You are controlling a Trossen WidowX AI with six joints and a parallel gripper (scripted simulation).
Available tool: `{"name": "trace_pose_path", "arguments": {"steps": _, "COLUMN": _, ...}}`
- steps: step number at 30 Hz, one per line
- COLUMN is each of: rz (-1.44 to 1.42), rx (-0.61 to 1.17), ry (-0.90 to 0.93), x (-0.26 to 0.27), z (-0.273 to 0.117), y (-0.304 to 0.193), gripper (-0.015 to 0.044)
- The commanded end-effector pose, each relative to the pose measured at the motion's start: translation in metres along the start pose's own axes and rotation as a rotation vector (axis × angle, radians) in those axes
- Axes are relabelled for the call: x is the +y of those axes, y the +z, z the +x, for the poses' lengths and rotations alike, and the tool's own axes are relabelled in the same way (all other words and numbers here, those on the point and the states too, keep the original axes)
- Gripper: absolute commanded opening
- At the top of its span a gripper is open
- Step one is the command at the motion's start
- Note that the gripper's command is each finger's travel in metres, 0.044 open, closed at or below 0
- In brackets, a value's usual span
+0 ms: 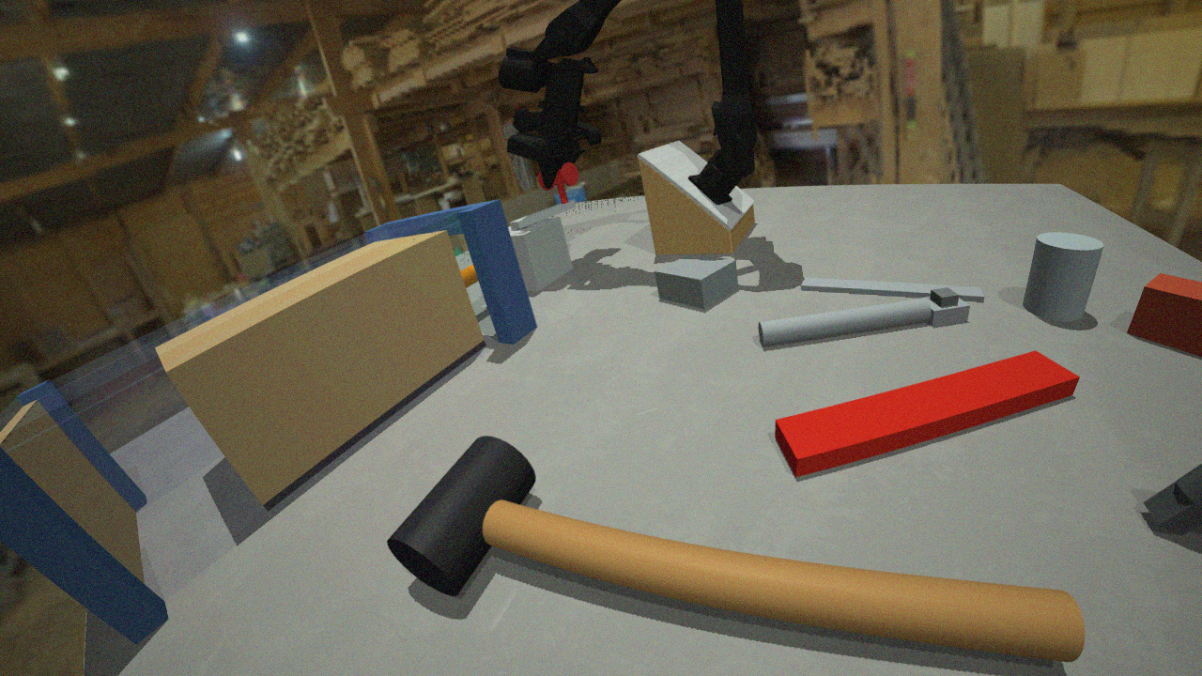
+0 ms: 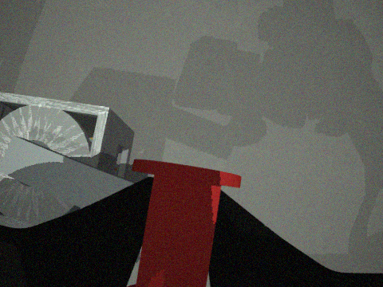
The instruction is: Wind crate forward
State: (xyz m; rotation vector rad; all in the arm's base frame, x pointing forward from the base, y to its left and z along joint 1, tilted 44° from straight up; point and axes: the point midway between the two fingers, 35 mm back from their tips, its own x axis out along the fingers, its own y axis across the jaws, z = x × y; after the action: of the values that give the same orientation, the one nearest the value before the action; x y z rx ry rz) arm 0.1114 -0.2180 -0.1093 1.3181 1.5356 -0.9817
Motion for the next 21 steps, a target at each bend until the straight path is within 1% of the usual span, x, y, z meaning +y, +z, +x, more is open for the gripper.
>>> {"name": "trace_pose_path", "arguments": {"steps": 1, "rz": -0.004, "rx": -0.011, "ry": -0.006, "x": 0.0, "z": 0.008, "y": 0.01, "gripper": 0.0}}
{"name": "trace_pose_path", "arguments": {"steps": 14, "rz": -0.004, "rx": -0.012, "ry": -0.006, "x": 0.002, "z": 0.015, "y": 0.026, "gripper": 0.0}}
{"name": "trace_pose_path", "arguments": {"steps": 21, "rz": -0.004, "rx": -0.014, "ry": -0.005, "x": 0.009, "z": 0.024, "y": 0.048, "gripper": 0.0}}
